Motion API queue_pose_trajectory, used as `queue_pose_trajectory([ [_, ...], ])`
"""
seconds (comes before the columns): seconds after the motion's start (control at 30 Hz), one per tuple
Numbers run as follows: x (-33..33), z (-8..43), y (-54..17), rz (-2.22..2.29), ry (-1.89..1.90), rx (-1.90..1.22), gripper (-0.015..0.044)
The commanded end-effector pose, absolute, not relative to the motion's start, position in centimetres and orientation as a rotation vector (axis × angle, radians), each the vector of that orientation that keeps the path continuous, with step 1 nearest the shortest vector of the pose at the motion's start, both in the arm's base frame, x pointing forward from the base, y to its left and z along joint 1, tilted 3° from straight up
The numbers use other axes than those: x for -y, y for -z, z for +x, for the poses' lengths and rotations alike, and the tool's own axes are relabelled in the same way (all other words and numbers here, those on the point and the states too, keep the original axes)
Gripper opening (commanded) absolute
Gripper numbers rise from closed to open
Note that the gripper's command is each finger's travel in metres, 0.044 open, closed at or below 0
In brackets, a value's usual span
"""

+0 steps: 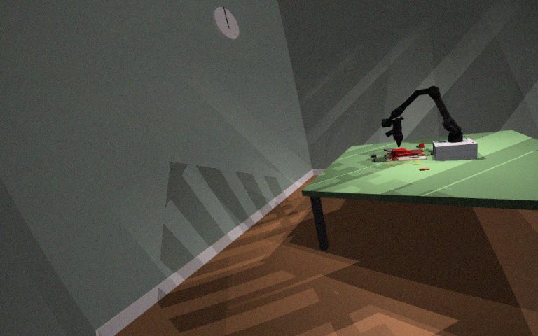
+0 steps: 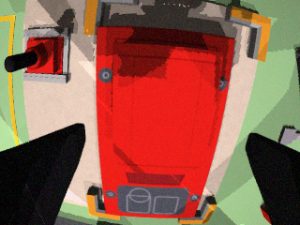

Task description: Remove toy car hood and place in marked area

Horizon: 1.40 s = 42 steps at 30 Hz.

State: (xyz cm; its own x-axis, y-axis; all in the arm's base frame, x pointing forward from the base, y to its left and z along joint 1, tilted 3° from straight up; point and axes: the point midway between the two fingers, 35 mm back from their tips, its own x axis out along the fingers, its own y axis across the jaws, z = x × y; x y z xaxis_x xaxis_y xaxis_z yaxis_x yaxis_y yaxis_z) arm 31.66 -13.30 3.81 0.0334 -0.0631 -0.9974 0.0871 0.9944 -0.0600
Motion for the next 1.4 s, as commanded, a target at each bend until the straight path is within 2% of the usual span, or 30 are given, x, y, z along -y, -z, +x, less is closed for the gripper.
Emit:
queue_pose_trajectory([
  [0.0, 13.2, 31.5, -3.1, 0.026, 0.11, -1.545, 0.044],
  [1.37, 13.4, 31.4, -0.3, 0.026, 0.11, -1.545, 0.044],
])
